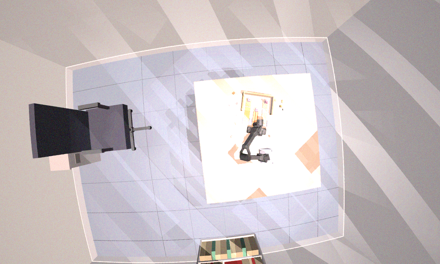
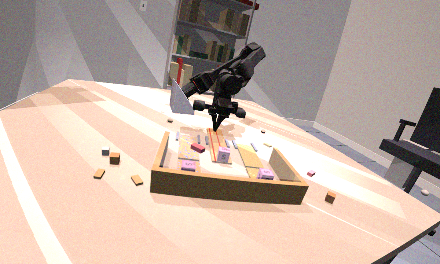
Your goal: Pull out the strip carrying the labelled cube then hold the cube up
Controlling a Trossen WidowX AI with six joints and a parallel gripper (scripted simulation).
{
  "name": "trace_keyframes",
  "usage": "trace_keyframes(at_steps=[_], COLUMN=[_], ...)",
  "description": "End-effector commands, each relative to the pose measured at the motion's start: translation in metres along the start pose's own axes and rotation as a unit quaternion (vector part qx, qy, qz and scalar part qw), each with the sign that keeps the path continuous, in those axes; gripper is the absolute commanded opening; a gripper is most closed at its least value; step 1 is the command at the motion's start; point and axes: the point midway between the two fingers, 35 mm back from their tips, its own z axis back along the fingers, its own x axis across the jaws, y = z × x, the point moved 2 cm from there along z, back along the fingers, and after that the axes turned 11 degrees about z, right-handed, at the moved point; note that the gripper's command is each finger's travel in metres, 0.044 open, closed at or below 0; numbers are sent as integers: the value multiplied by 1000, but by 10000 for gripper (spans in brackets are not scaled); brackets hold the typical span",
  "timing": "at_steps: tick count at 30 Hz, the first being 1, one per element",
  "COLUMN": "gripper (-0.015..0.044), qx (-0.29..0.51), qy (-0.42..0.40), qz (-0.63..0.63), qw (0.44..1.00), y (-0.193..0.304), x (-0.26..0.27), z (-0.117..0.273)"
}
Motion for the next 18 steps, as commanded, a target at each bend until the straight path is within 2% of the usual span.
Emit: trace_keyframes(at_steps=[1, 18], gripper=[0, 0], qx=[11, 11], qy=[-3, -3], qz=[-8, -8], qw=[1000, 1000], y=[13, 37], x=[1, 6], z=[-5, -4])
